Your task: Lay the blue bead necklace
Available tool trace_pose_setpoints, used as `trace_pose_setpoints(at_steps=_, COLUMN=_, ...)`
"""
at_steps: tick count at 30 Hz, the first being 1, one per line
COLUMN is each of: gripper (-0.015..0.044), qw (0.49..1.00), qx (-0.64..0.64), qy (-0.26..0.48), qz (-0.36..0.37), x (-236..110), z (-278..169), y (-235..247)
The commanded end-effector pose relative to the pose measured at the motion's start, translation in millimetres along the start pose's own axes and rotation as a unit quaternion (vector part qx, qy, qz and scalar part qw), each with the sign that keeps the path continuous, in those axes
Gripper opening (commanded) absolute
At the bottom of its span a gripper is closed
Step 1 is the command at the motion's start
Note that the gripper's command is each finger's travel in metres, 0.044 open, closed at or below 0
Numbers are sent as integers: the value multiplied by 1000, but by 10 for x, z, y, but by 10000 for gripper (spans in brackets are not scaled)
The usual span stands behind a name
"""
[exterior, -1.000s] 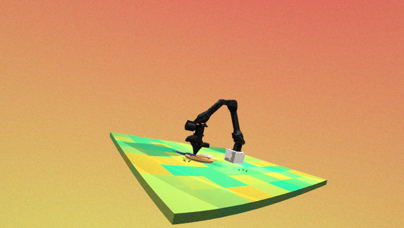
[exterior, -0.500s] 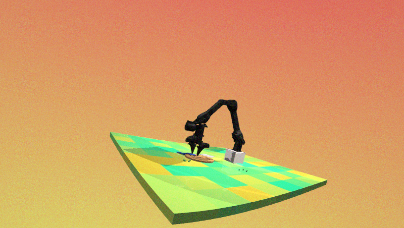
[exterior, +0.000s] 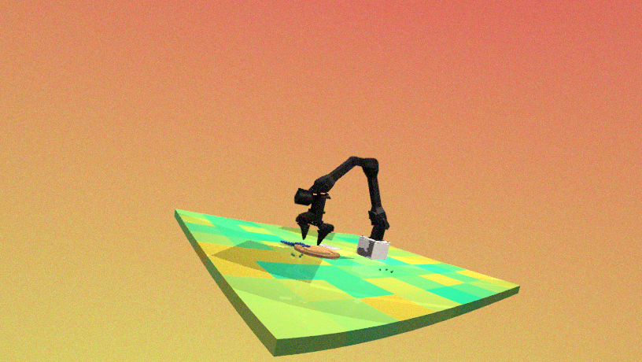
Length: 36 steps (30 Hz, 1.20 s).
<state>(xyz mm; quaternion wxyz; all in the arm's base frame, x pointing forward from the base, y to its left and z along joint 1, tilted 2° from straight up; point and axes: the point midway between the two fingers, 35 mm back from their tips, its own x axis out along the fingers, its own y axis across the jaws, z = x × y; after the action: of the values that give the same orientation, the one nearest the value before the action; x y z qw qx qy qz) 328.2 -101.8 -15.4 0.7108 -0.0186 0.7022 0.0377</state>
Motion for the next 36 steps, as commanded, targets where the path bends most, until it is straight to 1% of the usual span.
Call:
trace_pose_setpoints(at_steps=1, gripper=440, qw=1000, qx=1, qy=-4, qz=-1, x=-55, z=-4, y=2)
trace_pose_setpoints(at_steps=23, gripper=440, qw=1000, qx=1, qy=-4, qz=-1, x=-55, z=-4, y=2)
trace_pose_setpoints(at_steps=25, gripper=387, qw=999, qx=38, qy=-4, qz=-1, x=-63, z=3, y=-29)
trace_pose_setpoints(at_steps=27, gripper=335, qw=990, qx=139, qy=-4, qz=0, x=-84, z=19, y=-114)
trace_pose_setpoints(at_steps=29, gripper=282, qw=969, qx=248, qy=-4, qz=0, x=-107, z=34, y=-209)
trace_pose_setpoints(at_steps=32, gripper=204, qw=915, qx=405, qy=-5, qz=0, x=-142, z=49, y=-352)
trace_pose_setpoints(at_steps=35, gripper=125, qw=835, qx=550, qy=-5, qz=0, x=-175, z=57, y=-497)
trace_pose_setpoints(at_steps=36, gripper=120, qw=809, qx=588, qy=-5, qz=0, x=-183, z=58, y=-537)
